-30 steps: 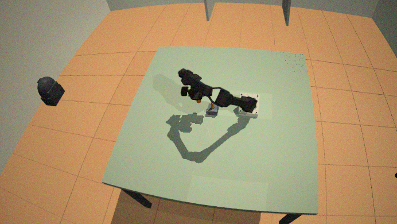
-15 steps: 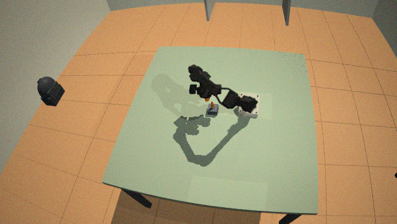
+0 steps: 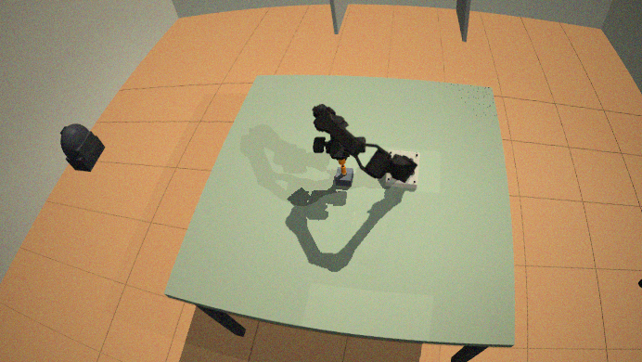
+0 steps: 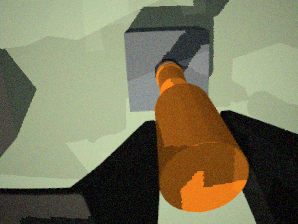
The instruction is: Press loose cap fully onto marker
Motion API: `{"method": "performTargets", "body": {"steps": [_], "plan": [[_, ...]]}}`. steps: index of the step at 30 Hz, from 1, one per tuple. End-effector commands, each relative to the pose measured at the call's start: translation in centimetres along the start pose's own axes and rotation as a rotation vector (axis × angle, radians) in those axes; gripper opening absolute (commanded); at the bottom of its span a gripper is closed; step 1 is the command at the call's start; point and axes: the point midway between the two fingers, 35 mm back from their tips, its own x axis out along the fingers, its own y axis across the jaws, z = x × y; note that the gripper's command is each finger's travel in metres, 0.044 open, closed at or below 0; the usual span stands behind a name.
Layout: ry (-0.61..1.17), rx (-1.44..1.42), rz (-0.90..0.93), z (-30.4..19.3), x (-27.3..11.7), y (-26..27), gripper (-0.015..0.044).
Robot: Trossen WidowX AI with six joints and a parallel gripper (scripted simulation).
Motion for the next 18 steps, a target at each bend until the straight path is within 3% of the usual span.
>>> {"method": "performTargets", "body": {"steps": [1,18], "plan": [[0.001,0.002,0.001,0.0,0.3,0.1,0.0000],[0.002,0.002,0.000,0.0,2.9,0.0,0.0000]]}}
